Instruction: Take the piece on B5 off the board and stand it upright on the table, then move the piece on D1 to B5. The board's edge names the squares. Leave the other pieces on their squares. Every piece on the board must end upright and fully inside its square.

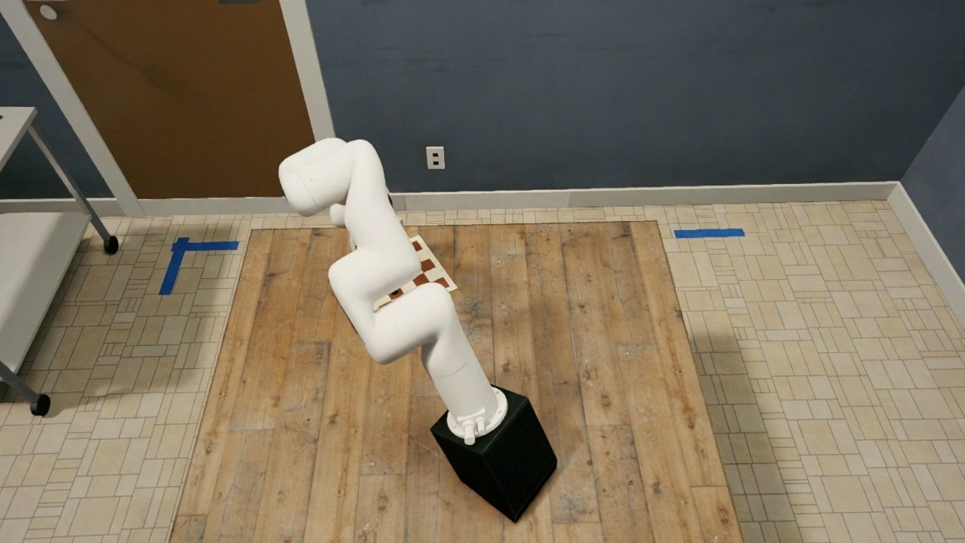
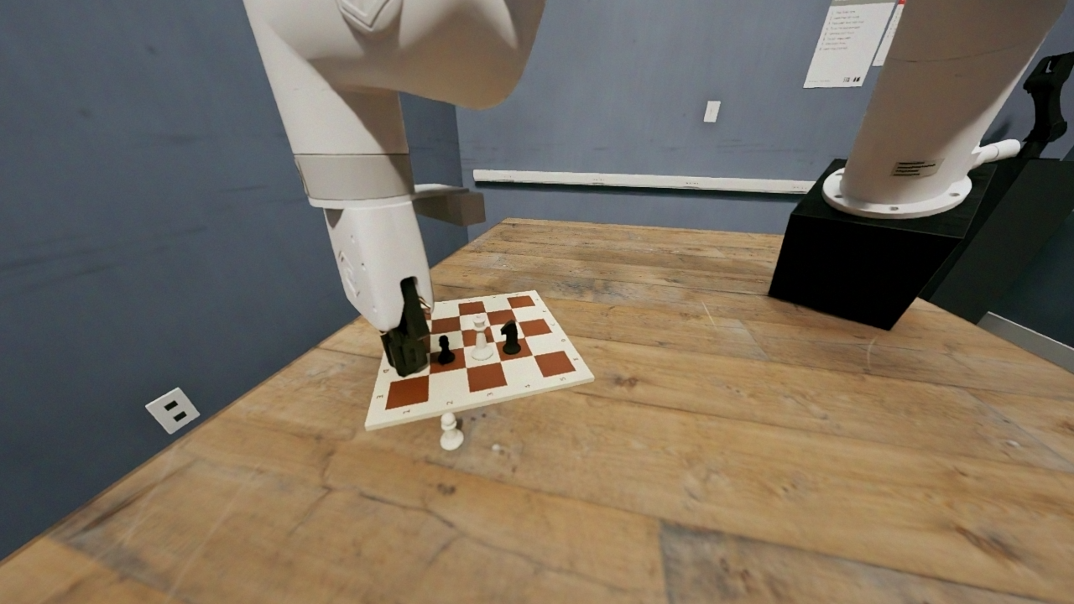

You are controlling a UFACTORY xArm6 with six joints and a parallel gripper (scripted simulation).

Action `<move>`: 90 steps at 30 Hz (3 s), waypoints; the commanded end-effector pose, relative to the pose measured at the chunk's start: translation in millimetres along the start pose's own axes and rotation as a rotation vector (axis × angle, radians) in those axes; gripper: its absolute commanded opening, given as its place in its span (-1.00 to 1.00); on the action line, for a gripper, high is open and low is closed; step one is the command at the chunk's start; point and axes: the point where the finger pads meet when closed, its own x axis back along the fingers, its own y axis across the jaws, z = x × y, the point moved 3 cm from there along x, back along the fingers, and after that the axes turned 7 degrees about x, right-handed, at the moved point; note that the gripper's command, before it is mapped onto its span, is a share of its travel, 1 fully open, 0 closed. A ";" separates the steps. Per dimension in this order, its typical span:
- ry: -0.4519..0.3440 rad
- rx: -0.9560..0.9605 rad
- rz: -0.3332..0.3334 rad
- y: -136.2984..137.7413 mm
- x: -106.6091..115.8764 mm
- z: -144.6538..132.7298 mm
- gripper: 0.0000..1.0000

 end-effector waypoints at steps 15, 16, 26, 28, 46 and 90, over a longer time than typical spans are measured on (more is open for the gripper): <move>-0.001 0.000 0.000 -0.2 0.4 -0.3 -1.00; -0.001 0.000 0.000 -0.2 0.5 -0.3 -1.00; -0.001 0.000 0.000 -0.2 26.6 -0.2 -1.00; -0.001 0.000 0.000 -0.2 40.9 -0.2 -1.00; -0.001 0.000 0.000 -0.1 100.4 -0.2 -1.00; -0.001 0.271 0.000 27.5 98.5 169.0 -1.00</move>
